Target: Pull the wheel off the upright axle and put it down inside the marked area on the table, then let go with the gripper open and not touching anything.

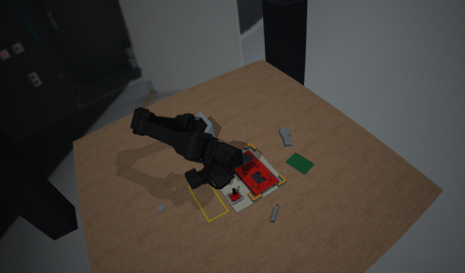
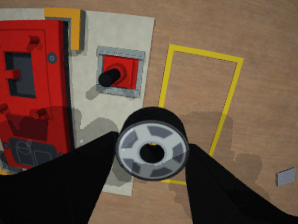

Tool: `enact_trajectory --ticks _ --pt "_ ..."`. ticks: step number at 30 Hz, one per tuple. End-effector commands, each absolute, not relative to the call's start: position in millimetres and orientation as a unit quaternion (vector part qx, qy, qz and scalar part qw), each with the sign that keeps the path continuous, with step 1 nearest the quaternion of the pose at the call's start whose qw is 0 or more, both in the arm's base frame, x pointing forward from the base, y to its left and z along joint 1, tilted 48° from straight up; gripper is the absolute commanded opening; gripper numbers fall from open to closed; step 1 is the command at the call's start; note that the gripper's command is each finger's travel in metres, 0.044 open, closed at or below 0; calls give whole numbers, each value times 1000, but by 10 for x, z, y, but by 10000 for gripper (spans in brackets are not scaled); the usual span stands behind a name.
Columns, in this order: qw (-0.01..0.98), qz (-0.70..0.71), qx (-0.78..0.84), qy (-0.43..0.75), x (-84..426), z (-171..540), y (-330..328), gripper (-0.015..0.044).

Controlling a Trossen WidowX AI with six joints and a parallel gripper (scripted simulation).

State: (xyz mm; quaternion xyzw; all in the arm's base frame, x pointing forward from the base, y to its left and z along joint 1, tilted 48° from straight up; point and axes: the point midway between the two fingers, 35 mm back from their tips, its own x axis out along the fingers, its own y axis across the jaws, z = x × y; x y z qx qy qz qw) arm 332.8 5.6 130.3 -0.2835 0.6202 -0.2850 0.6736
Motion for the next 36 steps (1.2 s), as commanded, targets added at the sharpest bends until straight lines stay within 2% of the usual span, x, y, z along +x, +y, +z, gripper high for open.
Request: enact_trajectory --ticks 1,14,36 --pt "670 -285 -288 622 3214 1407 -51 0" --pt "669 -286 -287 623 2950 1619 -279 0" --pt "670 -286 -287 622 3023 1052 -904 0"
